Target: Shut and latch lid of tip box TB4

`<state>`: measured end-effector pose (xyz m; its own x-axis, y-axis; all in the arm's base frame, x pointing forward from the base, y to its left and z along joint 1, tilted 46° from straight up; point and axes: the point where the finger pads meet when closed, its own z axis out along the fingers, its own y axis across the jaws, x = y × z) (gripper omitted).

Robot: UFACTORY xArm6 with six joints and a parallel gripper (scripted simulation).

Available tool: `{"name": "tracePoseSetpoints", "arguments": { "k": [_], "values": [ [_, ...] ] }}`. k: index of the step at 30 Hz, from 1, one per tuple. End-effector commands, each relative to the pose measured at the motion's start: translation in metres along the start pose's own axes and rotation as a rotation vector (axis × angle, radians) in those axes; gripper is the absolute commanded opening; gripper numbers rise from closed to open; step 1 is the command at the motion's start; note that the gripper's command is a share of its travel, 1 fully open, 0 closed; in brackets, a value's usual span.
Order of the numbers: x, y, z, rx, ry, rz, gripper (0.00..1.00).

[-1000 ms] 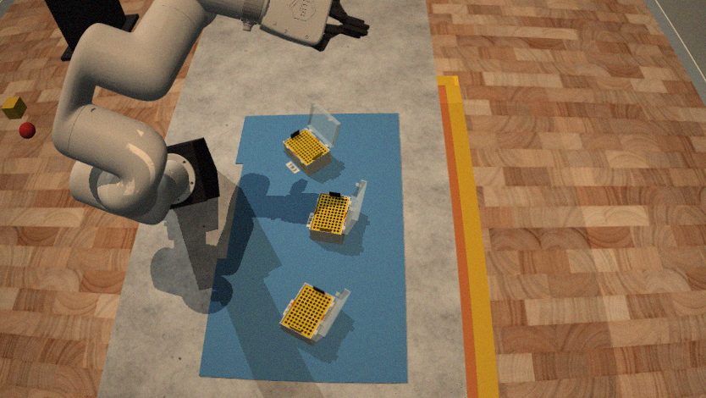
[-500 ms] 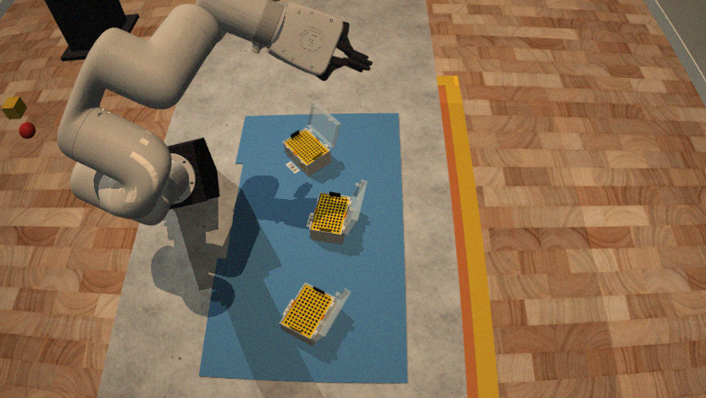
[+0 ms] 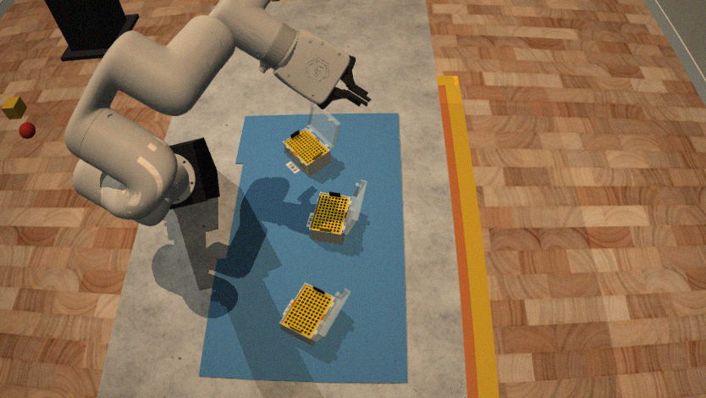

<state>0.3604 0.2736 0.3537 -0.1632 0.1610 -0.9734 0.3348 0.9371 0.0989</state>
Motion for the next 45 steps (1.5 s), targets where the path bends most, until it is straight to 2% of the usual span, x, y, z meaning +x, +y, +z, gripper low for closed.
{"name": "tracePoseSetpoints", "arguments": {
  "k": [1,4,8,13,15,19,25,29,32,36,40,45],
  "values": [
    [0.003,-0.011,0.007,0.017,0.004,0.011,0.0],
    [0.007,-0.024,0.015,0.017,0.004,0.011,0.0],
    [0.011,-0.041,0.023,0.125,0.019,0.065,0.0],
    [0.017,-0.063,0.034,0.125,0.019,0.065,0.0],
    [0.017,-0.063,0.034,0.125,0.019,0.065,0.0],
    [0.022,-0.082,0.04,0.235,0.026,0.12,0.0],
    [0.028,-0.107,0.05,0.235,0.026,0.12,0.0],
    [0.032,-0.126,0.054,0.347,0.025,0.176,0.0],
    [0.033,-0.131,0.055,0.347,0.025,0.176,0.0],
    [0.037,-0.15,0.059,0.347,0.025,0.176,0.0],
    [0.041,-0.169,0.062,0.461,0.015,0.232,0.0],
    [0.045,-0.193,0.064,0.461,0.015,0.232,0.0]
  ]
}}
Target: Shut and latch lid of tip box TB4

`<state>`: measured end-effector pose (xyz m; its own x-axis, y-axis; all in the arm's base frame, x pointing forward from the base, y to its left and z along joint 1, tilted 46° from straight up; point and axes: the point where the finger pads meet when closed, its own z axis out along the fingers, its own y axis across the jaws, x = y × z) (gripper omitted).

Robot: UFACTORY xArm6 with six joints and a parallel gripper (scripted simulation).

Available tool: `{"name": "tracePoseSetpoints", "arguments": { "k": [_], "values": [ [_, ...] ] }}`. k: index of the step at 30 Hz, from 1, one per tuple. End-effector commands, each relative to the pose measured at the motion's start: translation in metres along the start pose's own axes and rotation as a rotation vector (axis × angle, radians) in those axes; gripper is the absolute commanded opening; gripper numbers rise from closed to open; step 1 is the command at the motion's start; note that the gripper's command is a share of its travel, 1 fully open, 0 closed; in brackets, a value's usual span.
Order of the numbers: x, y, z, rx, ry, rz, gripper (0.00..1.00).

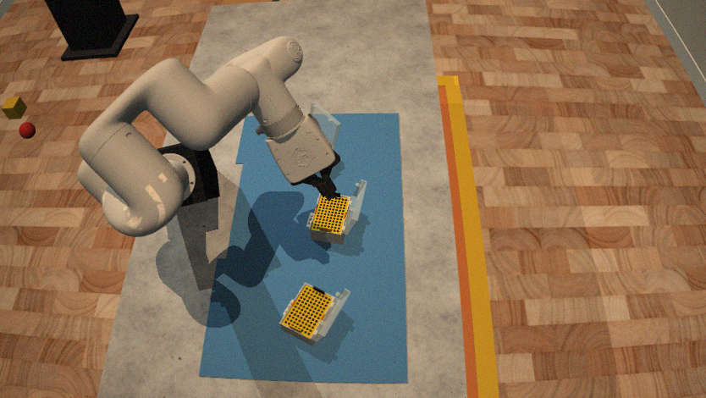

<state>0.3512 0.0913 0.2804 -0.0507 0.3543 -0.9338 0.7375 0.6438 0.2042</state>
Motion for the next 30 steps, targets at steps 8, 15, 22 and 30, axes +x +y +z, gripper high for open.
{"name": "tracePoseSetpoints", "arguments": {
  "k": [8,15,22,30],
  "values": [
    [-0.003,-0.037,0.02,0.111,-0.018,0.063,0.0],
    [-0.005,-0.069,0.033,0.222,-0.045,0.124,0.0],
    [-0.007,-0.092,0.041,0.251,-0.054,0.139,0.0],
    [-0.011,-0.131,0.051,0.333,-0.08,0.184,0.0]
  ]
}}
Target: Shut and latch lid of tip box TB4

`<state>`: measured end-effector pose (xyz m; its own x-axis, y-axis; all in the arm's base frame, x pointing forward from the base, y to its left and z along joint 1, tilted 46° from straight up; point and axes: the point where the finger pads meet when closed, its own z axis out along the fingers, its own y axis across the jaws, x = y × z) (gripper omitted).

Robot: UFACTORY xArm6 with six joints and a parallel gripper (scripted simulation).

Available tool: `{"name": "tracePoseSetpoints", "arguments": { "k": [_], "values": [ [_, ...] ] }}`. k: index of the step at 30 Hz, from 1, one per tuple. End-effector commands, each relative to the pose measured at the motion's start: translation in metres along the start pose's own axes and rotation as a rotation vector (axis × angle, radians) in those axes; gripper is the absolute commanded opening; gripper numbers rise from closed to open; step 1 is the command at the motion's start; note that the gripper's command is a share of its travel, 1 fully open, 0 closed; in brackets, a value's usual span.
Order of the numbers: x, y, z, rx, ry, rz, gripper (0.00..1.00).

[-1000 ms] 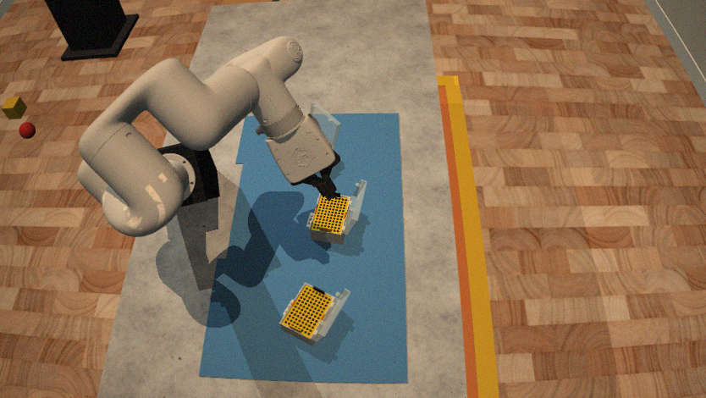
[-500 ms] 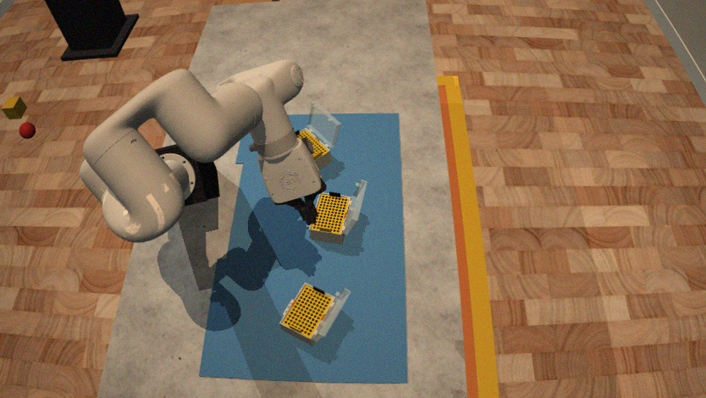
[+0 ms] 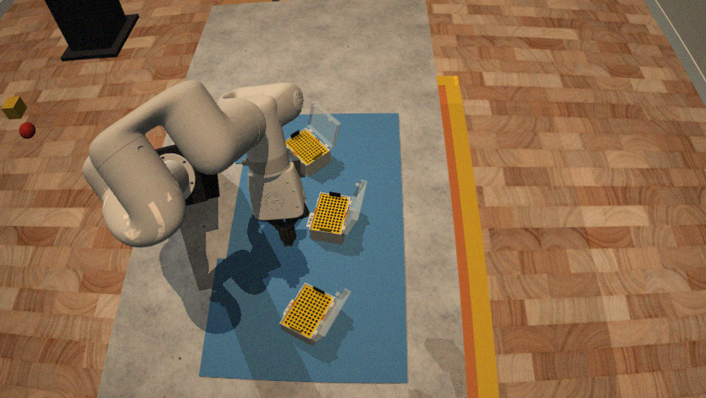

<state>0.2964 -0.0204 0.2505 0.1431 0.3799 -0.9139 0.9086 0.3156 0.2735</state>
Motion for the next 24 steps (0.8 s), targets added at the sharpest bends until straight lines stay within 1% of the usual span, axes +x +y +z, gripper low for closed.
{"name": "tracePoseSetpoints", "arguments": {
  "k": [1,5,6,8,11,15,20,24],
  "values": [
    [-0.004,-0.011,0.008,0.0,0.0,0.003,0.0],
    [-0.009,-0.029,0.017,0.107,-0.043,0.065,0.0],
    [-0.01,-0.033,0.019,0.107,-0.043,0.065,0.0],
    [-0.01,-0.033,0.019,0.107,-0.043,0.065,0.0],
    [-0.014,-0.046,0.026,0.107,-0.043,0.065,0.0],
    [-0.02,-0.064,0.033,0.211,-0.095,0.127,0.0],
    [-0.026,-0.086,0.041,0.211,-0.095,0.127,0.0],
    [-0.026,-0.086,0.041,0.211,-0.095,0.127,0.0]
  ]
}}
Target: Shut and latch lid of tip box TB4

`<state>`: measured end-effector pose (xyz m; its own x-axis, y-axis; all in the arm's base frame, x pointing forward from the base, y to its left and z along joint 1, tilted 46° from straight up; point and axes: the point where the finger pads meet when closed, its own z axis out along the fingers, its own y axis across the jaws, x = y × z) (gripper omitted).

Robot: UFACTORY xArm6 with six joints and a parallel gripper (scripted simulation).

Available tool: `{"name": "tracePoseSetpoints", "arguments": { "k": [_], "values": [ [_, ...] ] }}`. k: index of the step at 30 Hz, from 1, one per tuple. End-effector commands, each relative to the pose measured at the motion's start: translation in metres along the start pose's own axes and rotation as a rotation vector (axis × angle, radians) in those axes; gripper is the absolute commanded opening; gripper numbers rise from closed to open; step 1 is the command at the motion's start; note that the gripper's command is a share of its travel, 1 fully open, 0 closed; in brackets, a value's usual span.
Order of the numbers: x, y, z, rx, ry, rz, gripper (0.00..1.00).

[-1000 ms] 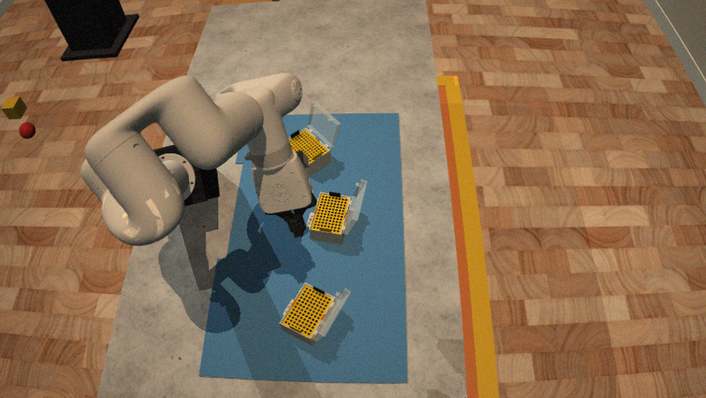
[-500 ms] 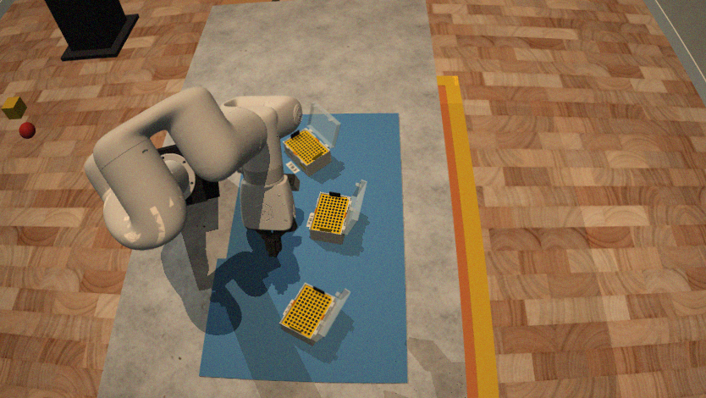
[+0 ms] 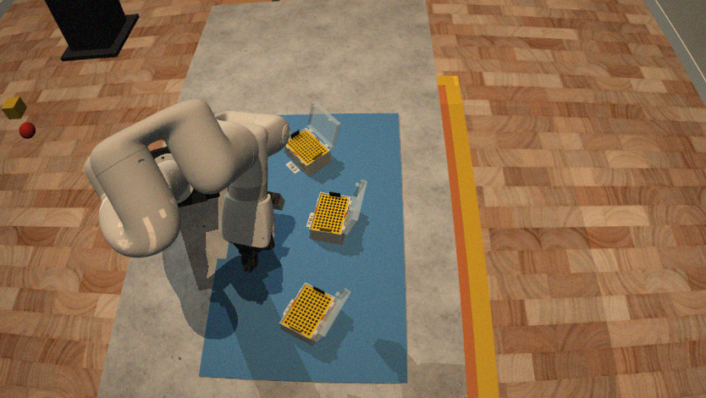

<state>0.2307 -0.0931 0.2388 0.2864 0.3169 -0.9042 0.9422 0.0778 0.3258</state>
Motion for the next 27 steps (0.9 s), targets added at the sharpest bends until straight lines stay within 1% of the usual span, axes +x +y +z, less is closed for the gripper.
{"name": "tracePoseSetpoints", "arguments": {
  "k": [1,16,18,27],
  "values": [
    [0.0,0.0,0.0,-0.002,0.001,0.003,0.0],
    [0.037,0.0,0.065,-0.002,0.001,0.002,0.0],
    [0.037,0.0,0.065,-0.002,0.001,0.002,0.0],
    [0.06,0.0,0.104,-0.002,0.001,0.002,0.0]
  ]
}}
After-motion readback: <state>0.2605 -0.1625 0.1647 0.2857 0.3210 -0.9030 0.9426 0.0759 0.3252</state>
